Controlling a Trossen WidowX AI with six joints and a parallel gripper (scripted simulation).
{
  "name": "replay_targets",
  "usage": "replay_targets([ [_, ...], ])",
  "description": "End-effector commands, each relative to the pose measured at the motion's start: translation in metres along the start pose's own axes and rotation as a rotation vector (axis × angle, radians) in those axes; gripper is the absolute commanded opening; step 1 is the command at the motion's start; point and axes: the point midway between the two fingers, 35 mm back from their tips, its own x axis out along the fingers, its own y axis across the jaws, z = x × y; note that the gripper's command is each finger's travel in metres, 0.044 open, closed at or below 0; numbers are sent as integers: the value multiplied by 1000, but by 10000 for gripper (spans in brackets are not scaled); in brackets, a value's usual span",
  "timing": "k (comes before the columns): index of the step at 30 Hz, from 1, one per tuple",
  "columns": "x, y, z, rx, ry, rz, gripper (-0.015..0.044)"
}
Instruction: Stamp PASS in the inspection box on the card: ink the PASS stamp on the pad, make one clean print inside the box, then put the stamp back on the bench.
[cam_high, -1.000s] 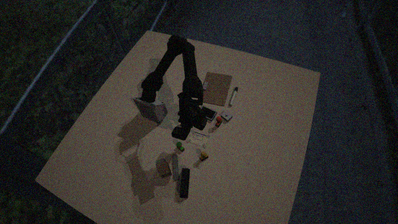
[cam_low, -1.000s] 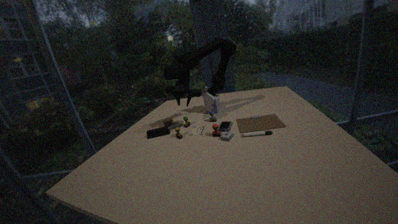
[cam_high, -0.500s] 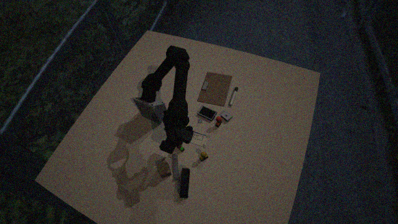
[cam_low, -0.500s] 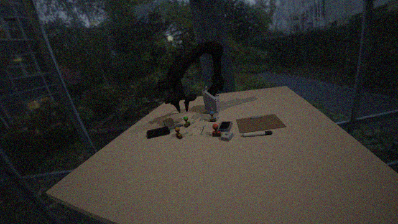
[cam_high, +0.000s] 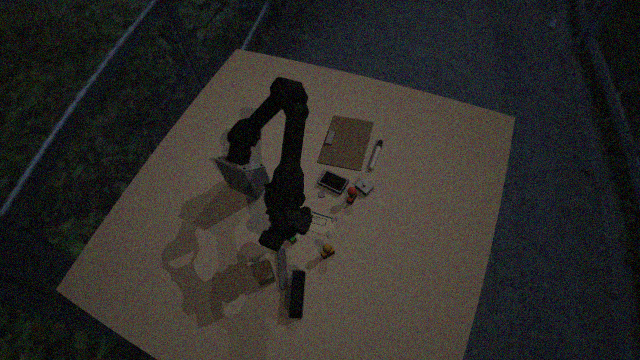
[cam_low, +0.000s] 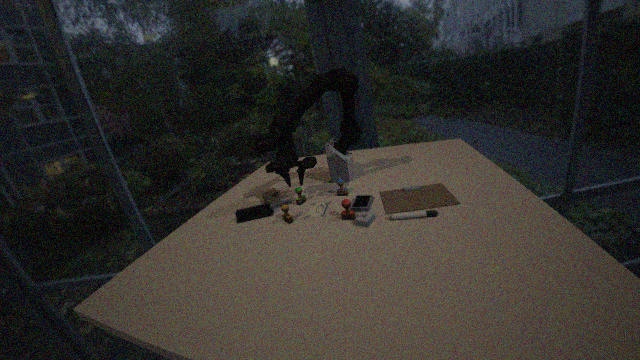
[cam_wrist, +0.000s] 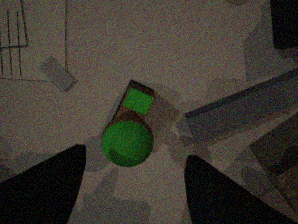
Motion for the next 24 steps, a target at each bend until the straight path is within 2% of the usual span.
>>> replay_targets([
  [1, 10, 1, -2, 10, 0, 8, 218],
  [24, 47, 5, -3, 10, 0, 12, 218],
])
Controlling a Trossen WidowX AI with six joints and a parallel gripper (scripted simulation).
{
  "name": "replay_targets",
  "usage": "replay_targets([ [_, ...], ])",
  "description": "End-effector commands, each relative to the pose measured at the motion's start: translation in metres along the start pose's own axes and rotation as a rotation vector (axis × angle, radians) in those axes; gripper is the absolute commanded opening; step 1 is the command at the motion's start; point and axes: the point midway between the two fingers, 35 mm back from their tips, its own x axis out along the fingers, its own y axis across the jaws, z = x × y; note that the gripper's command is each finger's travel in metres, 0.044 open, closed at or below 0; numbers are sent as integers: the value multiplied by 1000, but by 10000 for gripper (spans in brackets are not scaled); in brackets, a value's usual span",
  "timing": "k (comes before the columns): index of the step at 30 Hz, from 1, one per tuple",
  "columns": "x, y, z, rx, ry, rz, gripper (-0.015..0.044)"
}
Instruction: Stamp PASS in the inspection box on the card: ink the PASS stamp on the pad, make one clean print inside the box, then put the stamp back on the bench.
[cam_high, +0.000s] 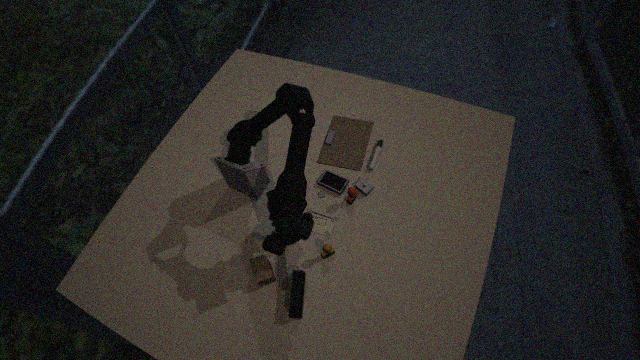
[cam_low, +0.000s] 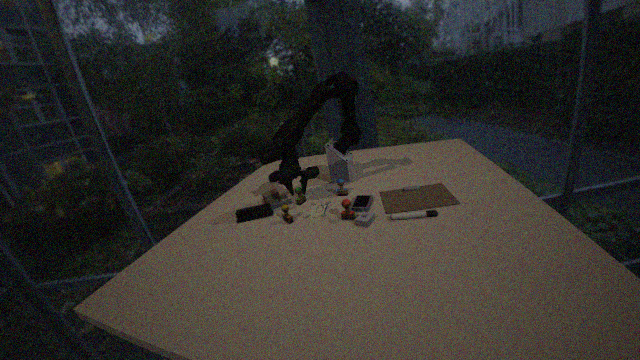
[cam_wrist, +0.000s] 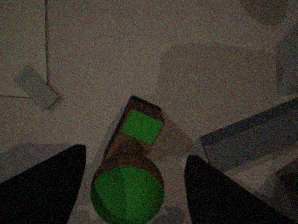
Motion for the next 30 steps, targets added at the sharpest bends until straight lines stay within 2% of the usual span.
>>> replay_targets([
  [1, 9, 2, -3, 10, 1, 9, 218],
  [11, 15, 3, -4, 10, 1, 10, 218],
  [15, 13, 2, -2, 2, 3, 4, 113],
  [24, 13, 2, -2, 2, 3, 4, 53],
  [26, 12, 2, -2, 2, 3, 4, 1],
  [30, 11, 1, -2, 2, 3, 3, 0],
])
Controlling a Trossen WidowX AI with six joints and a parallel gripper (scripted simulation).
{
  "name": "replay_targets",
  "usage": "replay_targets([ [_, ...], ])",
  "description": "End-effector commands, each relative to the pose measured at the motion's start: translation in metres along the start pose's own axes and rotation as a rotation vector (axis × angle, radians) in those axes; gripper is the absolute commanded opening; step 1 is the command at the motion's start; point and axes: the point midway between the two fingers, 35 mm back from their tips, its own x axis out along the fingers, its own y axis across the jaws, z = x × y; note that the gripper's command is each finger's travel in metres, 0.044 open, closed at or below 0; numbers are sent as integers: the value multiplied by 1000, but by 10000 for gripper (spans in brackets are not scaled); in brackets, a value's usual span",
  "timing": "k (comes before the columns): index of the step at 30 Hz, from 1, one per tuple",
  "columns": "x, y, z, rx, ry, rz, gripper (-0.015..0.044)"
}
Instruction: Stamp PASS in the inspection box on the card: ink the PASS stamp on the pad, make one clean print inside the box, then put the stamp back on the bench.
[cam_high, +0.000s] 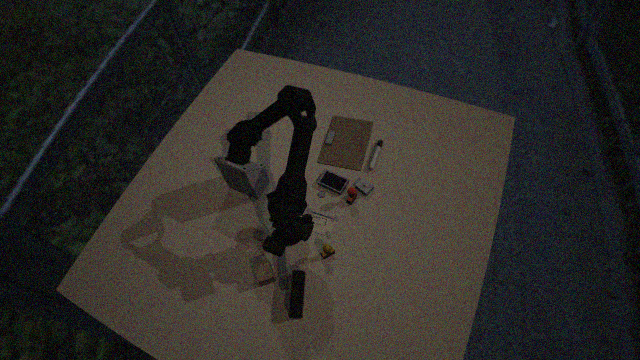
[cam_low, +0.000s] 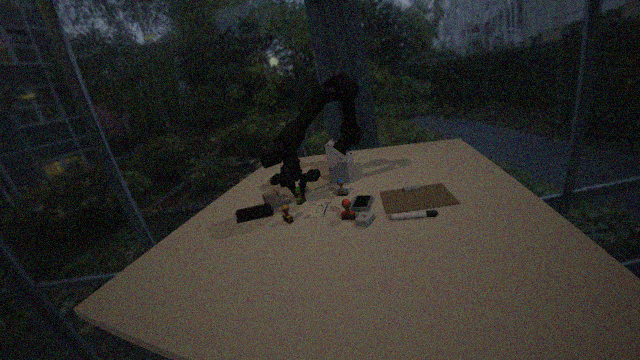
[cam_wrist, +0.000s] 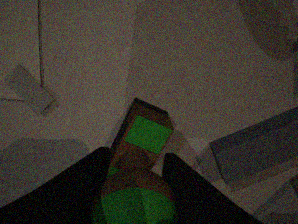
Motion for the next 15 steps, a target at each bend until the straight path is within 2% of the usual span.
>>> replay_targets([
  [1, -2, 0, 1, -2, 0, -2, 0],
  [15, -9, -1, 1, -2, 1, -5, 0],
])
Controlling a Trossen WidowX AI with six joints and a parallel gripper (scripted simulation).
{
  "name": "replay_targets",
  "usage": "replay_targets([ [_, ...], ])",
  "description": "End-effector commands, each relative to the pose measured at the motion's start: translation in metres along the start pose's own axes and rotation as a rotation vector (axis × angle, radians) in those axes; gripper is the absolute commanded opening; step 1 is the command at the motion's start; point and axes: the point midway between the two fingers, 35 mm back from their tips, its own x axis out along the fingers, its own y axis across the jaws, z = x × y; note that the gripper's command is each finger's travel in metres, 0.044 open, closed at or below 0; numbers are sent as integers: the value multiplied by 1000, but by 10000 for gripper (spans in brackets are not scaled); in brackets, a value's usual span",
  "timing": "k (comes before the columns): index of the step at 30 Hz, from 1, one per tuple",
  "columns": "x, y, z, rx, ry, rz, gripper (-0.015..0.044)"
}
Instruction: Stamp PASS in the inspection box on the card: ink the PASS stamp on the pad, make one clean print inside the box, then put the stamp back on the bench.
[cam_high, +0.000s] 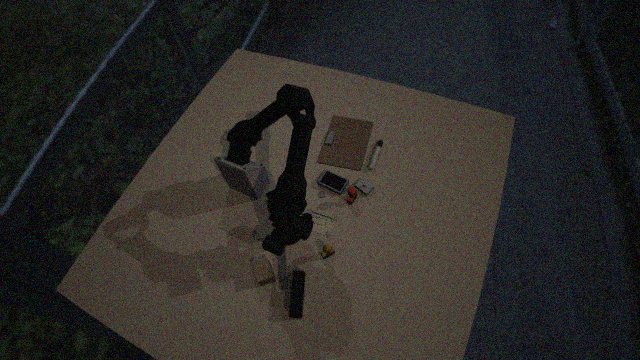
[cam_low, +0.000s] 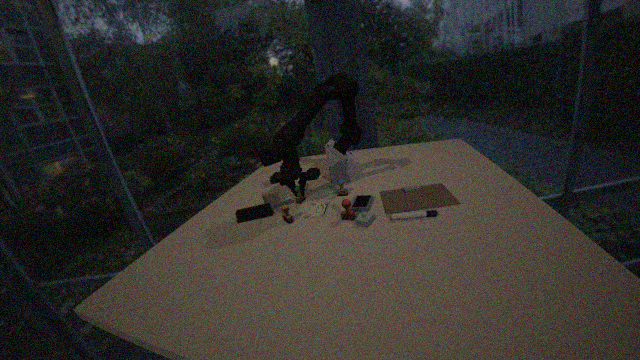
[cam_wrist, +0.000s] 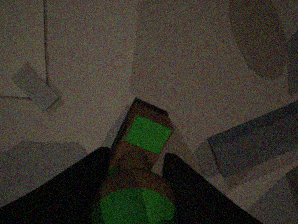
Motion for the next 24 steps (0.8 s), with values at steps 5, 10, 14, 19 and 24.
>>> replay_targets([
  [5, -5, -1, 1, -8, 1, -7, 0],
  [10, -8, -1, 2, -8, 1, -8, 0],
  [14, -10, -1, 2, -8, 2, -9, 0],
  [19, -12, -2, 2, -8, 2, -10, 0],
  [24, -14, -2, 2, -7, 2, -11, 0],
])
